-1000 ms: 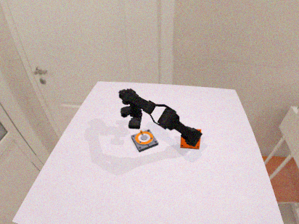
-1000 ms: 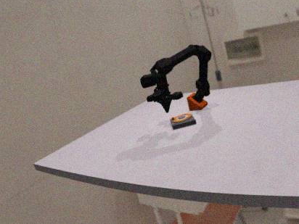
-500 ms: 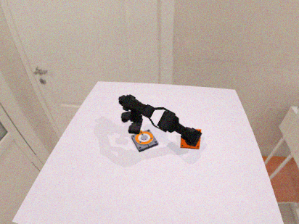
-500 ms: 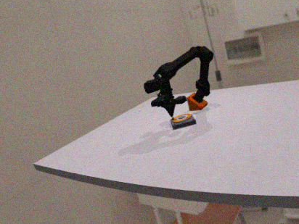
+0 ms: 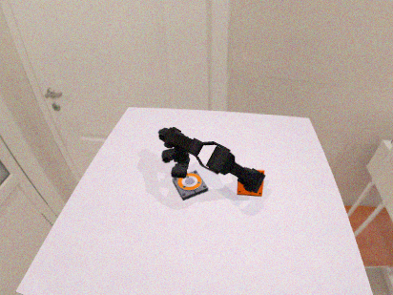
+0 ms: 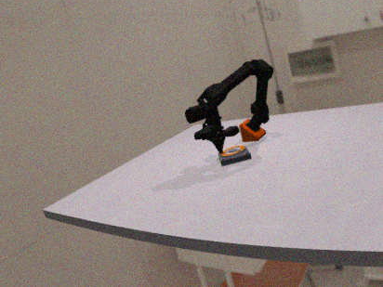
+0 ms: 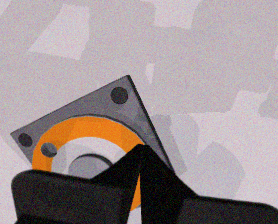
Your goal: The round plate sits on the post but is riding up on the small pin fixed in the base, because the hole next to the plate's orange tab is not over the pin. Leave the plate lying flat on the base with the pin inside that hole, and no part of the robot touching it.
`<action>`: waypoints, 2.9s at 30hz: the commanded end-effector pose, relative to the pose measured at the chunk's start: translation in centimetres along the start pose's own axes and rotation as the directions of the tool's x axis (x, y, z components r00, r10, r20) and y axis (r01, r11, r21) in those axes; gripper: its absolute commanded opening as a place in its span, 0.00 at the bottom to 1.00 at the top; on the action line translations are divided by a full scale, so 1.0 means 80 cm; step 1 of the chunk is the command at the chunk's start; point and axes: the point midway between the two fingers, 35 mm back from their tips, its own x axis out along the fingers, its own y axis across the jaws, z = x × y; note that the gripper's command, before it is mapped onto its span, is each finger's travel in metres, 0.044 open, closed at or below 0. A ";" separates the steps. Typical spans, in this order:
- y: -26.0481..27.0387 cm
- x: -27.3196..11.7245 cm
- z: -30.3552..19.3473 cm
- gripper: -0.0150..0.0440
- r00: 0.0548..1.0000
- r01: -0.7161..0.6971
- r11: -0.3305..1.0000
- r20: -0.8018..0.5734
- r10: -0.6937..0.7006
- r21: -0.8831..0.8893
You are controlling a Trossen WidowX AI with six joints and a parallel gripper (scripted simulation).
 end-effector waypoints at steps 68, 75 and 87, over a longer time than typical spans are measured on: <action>0.005 0.001 -0.092 0.25 1.000 0.002 1.000 -0.010 -0.002 0.004; 0.013 0.000 -0.098 0.25 1.000 0.002 1.000 -0.010 -0.002 0.004; 0.028 -0.001 -0.105 0.25 1.000 0.001 1.000 -0.010 -0.001 0.005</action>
